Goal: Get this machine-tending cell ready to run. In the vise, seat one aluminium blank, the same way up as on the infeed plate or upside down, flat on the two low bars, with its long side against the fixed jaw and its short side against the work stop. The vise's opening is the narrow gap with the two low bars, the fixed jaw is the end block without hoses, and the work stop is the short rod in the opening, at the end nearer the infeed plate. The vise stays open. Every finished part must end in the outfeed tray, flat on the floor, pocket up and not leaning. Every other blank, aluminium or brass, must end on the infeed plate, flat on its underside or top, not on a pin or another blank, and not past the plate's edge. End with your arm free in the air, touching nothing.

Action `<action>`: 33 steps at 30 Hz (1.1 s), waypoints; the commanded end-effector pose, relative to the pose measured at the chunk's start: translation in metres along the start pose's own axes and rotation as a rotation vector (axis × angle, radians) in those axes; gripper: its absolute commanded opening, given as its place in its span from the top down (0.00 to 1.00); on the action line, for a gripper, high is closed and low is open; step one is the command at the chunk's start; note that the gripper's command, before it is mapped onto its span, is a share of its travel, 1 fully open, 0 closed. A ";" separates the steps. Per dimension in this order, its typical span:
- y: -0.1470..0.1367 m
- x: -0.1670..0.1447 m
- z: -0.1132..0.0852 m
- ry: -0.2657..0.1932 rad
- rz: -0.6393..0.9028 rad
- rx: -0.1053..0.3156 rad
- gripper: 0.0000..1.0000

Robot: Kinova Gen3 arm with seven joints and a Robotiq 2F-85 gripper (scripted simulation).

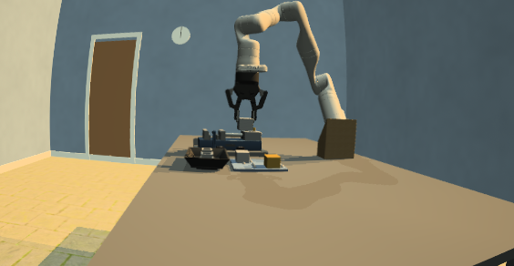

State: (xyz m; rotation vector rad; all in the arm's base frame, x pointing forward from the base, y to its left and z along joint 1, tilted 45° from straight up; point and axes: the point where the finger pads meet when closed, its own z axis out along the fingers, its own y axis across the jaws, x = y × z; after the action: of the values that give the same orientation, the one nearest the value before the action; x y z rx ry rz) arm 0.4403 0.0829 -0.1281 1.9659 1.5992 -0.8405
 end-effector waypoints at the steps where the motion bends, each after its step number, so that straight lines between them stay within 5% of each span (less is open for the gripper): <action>1: 0.014 -0.019 -0.005 0.007 0.004 -0.003 1.00; 11: 0.066 -0.132 -0.014 0.013 -0.028 -0.013 1.00; 13: 0.066 -0.132 -0.014 0.013 -0.028 -0.013 1.00; 27: 0.091 -0.310 -0.002 0.005 -0.069 -0.002 1.00; 33: 0.090 -0.332 0.000 0.004 -0.074 0.001 1.00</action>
State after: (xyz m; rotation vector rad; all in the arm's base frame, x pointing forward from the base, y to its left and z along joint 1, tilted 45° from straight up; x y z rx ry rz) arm 0.4835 -0.1615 0.0980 1.9035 1.6910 -0.8844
